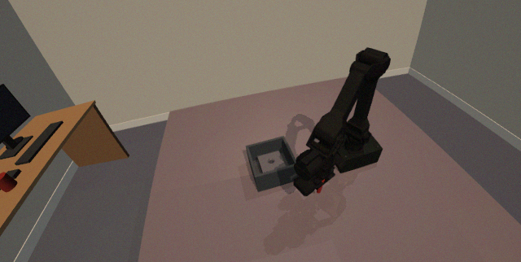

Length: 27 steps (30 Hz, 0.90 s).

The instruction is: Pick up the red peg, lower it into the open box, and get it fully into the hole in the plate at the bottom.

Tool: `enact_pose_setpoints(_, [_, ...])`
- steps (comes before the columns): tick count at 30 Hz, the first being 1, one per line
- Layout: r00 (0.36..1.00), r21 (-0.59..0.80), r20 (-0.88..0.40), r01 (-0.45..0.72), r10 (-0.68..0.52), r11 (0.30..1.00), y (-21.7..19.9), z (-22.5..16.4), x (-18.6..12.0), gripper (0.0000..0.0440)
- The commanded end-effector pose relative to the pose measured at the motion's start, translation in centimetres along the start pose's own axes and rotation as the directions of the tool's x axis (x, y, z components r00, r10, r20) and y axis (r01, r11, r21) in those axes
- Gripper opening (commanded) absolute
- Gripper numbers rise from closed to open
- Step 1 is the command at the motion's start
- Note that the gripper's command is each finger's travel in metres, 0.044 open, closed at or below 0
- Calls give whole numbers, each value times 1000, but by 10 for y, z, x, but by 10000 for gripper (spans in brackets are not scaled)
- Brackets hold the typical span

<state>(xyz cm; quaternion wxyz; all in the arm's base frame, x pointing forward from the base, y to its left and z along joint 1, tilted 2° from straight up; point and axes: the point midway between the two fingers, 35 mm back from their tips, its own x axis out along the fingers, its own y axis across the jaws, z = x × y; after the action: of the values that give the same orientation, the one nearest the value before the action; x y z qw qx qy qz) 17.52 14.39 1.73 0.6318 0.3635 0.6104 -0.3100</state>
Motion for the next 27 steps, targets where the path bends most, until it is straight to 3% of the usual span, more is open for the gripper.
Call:
enact_pose_setpoints(1, [999, -37, 36, -34, 36, 999, 10, 8, -17, 1])
enact_pose_setpoints(16, [984, -86, 136, -104, 115, 991, 43, 50, -73, 0])
enact_pose_setpoints(27, [975, -40, 185, -115, 121, 993, 54, 98, -84, 0])
